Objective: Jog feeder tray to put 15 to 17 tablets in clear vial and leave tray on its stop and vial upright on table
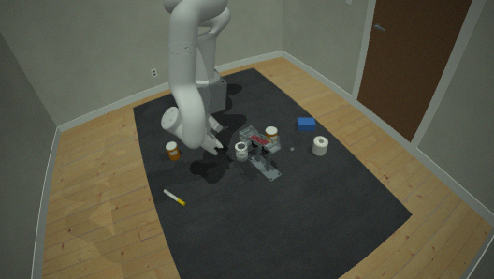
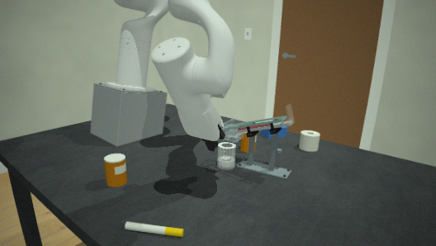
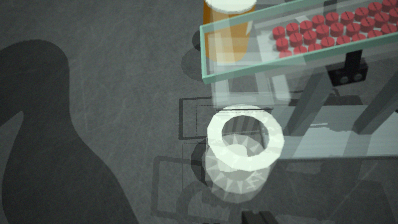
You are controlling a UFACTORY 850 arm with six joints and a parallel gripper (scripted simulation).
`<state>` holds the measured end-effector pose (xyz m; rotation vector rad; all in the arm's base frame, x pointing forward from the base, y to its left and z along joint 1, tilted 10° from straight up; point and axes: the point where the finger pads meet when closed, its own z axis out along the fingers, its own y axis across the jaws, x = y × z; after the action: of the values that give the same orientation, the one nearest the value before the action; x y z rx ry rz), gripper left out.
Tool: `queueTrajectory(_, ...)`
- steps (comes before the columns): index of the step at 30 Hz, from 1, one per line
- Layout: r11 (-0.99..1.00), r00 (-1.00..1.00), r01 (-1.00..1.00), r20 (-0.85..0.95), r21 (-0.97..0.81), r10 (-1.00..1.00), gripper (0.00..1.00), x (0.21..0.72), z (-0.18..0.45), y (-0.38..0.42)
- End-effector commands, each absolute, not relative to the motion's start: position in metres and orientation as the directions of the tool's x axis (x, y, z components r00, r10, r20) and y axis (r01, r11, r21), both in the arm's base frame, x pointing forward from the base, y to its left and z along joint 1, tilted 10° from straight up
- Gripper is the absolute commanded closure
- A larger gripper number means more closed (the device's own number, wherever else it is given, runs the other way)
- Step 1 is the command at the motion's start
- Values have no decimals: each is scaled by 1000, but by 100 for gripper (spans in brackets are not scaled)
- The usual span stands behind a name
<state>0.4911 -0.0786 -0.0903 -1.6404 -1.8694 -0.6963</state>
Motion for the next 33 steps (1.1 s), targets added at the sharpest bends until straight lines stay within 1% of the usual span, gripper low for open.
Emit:
queueTrajectory(1,119,-105,992,700,28,706,100,494,-133,-61)
queueTrajectory(4,119,-105,992,700,28,706,100,494,-147,-55)
queueTrajectory(11,119,-105,992,700,28,706,100,494,-157,-51)
queueTrajectory(33,119,-105,992,700,28,706,100,493,-156,-43)
